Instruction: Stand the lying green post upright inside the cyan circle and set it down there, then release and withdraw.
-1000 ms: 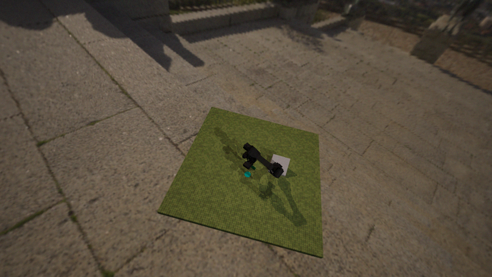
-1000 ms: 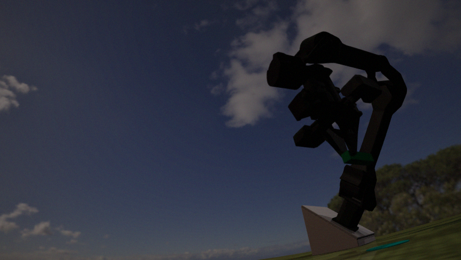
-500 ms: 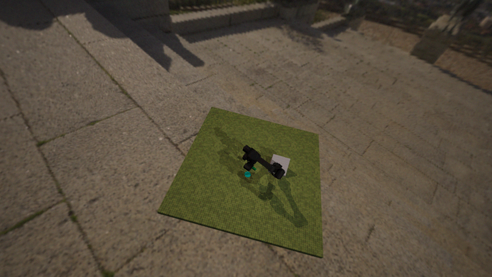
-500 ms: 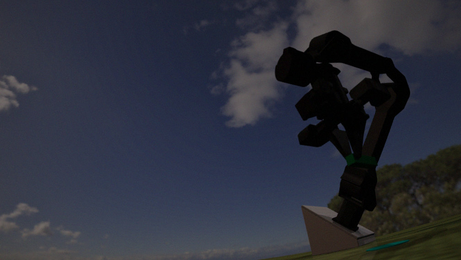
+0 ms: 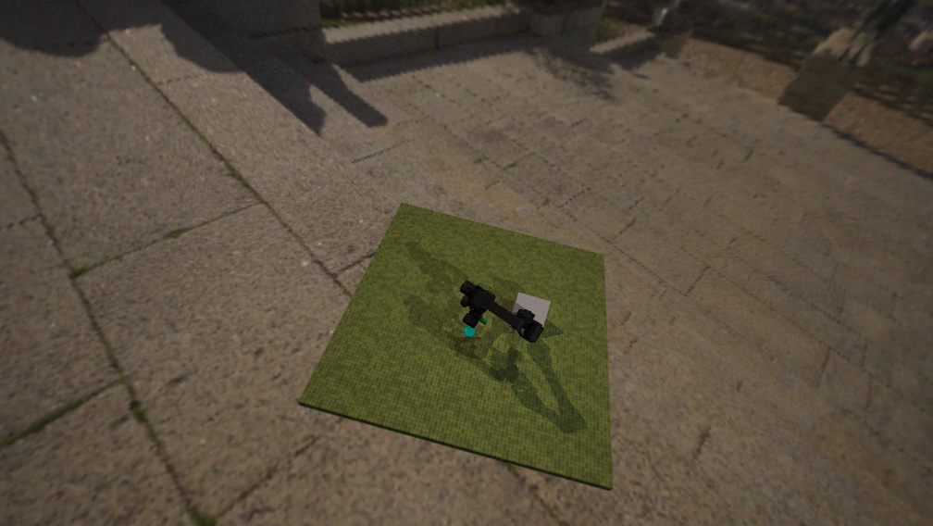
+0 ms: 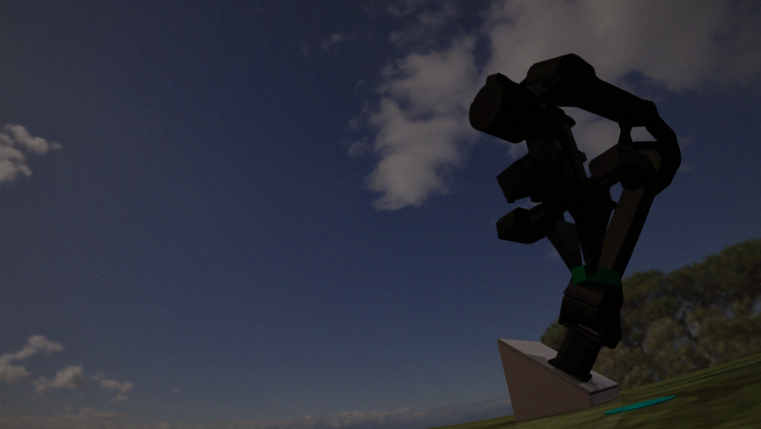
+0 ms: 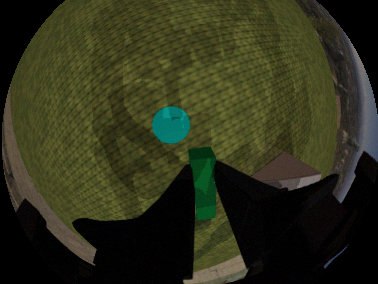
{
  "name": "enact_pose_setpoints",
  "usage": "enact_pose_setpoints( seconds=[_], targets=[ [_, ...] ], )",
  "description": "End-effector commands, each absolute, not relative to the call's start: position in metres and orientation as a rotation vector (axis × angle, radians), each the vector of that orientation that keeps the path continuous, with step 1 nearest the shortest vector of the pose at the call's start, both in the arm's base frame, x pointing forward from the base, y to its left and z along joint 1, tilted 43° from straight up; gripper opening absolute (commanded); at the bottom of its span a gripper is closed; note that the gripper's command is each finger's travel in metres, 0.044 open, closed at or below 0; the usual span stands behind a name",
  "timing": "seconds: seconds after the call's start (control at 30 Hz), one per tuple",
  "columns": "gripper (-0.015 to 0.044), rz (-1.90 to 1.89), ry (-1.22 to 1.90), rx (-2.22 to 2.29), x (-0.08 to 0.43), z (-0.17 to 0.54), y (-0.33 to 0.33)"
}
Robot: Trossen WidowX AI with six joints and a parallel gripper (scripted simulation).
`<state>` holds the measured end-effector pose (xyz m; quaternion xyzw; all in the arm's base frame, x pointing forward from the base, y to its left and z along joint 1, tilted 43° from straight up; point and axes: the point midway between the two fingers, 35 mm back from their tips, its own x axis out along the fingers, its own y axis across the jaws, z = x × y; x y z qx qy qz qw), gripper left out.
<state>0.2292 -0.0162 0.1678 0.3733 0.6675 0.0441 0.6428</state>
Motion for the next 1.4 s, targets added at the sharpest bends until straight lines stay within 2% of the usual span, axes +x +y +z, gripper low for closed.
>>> enact_pose_setpoints(
  seconds=[0.0,1.37],
  targets=[
    [0.0022,0.08,1.523,0.83,0.226,0.165,-0.015],
    [0.0022,-0.096,1.467,0.611,0.216,0.148,-0.009]
  ],
)
